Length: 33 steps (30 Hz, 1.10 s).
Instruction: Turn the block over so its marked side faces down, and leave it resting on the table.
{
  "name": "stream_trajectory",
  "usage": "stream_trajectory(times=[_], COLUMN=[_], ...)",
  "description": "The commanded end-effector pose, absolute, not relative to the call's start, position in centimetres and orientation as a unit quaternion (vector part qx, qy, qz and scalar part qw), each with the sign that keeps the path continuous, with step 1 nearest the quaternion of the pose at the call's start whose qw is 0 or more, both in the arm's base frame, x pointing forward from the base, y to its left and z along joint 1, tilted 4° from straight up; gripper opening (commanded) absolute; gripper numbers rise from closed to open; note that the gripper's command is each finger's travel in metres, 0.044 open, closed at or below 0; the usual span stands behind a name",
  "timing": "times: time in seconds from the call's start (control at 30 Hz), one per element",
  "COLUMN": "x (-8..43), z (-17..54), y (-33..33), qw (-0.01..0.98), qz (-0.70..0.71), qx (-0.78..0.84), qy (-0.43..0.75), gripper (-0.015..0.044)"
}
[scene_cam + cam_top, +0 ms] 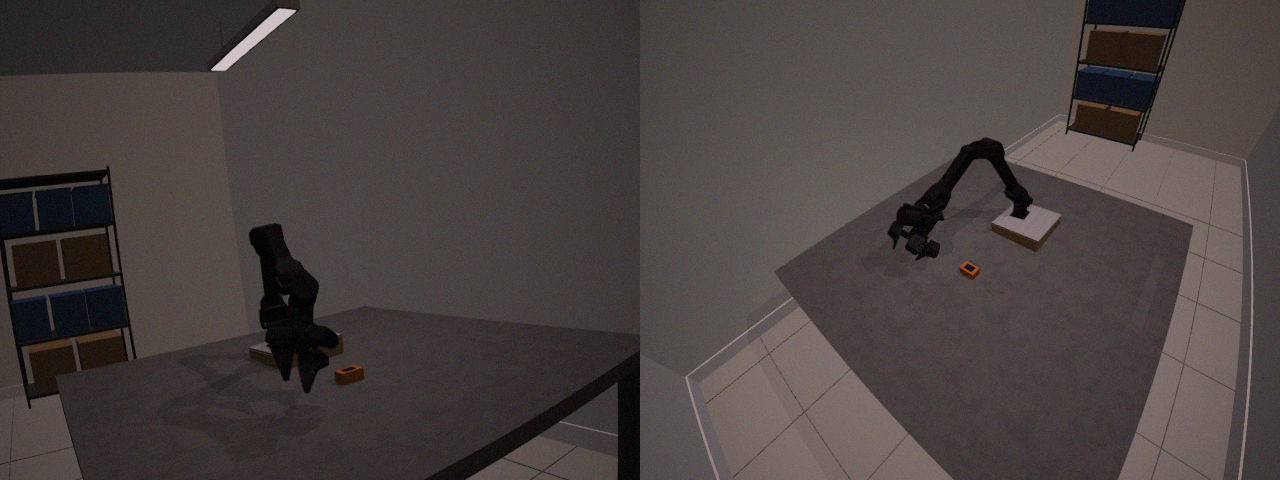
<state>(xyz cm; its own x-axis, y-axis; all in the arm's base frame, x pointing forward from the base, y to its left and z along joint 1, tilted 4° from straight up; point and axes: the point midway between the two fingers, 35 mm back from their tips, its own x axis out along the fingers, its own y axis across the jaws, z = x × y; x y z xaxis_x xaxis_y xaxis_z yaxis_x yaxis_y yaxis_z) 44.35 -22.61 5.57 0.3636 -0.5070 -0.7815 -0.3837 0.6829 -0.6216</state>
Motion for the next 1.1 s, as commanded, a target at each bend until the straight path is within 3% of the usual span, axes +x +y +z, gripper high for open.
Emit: stream_trajectory(times=[0.0,0.47,0.83,1.07], x=[43.7,36.5,35.9,35.8], z=[6.3,7.5,7.6,4.1], y=[-15.1,-2.8,-2.2,-2.4], qw=[0.768,0.705,0.699,0.699], qz=[-0.022,-0.048,-0.053,-0.053], qx=[-0.253,0.001,0.011,0.011], qy=[0.588,0.707,0.713,0.713], gripper=[0.0440,0.0440,0.0440,0.0440])
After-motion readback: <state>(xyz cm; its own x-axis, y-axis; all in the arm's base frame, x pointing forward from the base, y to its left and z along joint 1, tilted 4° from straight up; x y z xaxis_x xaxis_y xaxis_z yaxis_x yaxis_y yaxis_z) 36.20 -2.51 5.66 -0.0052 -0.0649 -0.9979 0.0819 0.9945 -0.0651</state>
